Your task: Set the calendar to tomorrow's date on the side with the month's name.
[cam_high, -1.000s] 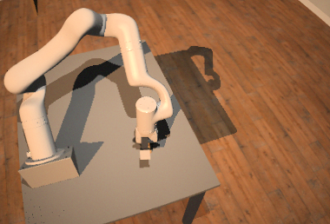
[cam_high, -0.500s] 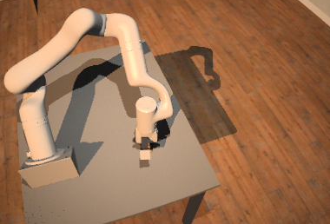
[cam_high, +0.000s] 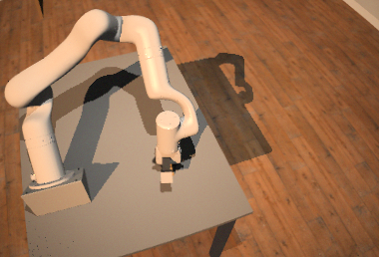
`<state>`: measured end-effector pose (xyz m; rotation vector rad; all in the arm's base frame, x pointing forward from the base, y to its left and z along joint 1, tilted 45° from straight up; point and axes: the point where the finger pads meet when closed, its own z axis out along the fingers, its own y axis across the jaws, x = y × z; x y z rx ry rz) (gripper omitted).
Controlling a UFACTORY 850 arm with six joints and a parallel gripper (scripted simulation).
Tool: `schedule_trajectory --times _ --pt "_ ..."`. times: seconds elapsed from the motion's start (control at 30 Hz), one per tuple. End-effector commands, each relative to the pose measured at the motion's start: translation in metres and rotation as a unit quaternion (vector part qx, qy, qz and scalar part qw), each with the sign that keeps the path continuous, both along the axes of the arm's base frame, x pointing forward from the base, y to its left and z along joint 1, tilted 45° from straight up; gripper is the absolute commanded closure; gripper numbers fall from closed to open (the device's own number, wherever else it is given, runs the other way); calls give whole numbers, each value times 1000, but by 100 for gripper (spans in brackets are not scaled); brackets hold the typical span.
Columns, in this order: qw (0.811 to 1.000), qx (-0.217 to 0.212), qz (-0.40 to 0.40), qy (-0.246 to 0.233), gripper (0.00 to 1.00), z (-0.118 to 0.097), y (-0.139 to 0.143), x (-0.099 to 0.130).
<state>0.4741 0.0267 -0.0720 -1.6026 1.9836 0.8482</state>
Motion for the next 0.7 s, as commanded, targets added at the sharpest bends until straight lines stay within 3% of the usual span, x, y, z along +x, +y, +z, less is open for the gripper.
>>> schedule_trajectory --times 0.0,0.37,0.67 --pt "1000 0 0 -1 73 0 -1 1" --pt "1000 0 0 -1 73 0 -1 1" --pt "1000 0 0 -1 61 0 -1 1"
